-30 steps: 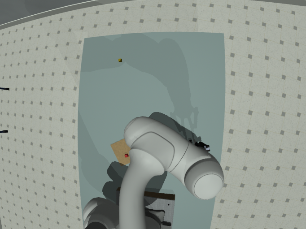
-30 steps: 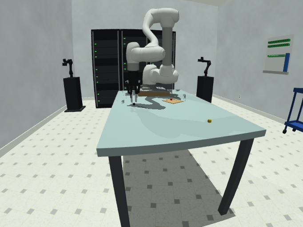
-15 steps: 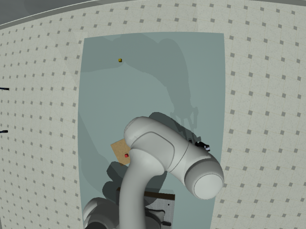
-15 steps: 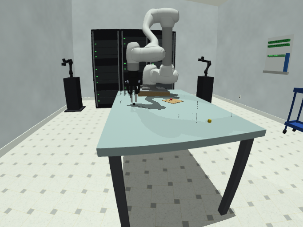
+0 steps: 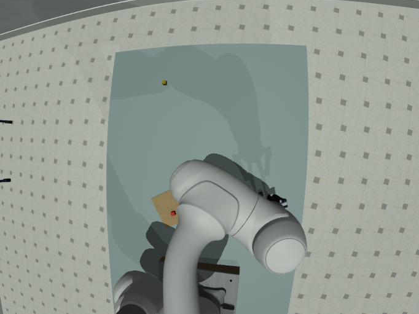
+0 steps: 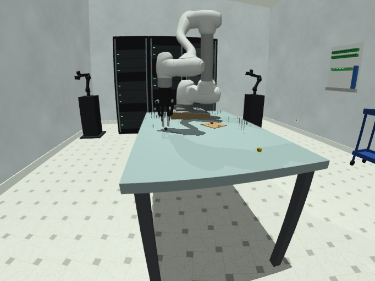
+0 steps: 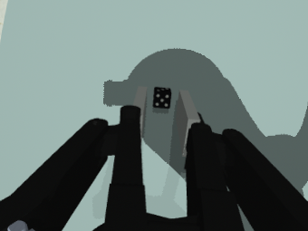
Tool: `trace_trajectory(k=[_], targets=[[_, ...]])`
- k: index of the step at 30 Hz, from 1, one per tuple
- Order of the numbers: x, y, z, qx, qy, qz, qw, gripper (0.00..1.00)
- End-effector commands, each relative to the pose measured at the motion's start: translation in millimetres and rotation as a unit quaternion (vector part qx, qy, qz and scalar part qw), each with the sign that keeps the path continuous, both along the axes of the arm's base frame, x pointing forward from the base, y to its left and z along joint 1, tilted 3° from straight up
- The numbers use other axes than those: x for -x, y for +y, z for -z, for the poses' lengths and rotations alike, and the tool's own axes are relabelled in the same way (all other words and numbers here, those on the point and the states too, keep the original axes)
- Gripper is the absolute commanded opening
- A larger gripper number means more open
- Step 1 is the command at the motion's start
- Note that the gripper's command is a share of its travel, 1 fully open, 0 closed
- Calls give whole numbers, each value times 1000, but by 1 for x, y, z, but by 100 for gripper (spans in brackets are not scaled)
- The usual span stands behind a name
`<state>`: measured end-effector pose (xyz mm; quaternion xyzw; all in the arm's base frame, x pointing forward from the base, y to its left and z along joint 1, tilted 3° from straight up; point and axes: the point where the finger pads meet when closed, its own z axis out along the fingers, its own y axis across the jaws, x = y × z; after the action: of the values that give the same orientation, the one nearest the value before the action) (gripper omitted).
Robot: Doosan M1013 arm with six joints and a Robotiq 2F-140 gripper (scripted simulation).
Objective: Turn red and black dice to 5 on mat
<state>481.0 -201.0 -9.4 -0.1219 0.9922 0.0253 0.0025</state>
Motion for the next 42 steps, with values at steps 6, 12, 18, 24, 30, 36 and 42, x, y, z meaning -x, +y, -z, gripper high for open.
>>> trace_trajectory(k=[6, 12, 18, 24, 30, 36, 42], targets=[[0, 0, 0, 0, 0, 0, 1000, 27], [0, 0, 5, 0, 0, 0, 1000, 27], [0, 1, 10, 0, 0, 0, 1000, 27], [0, 1, 17, 0, 0, 0, 1000, 27], [0, 1, 21, 0, 0, 0, 1000, 27], [0, 1, 22, 0, 0, 0, 1000, 27], [0, 1, 22, 0, 0, 0, 1000, 27]])
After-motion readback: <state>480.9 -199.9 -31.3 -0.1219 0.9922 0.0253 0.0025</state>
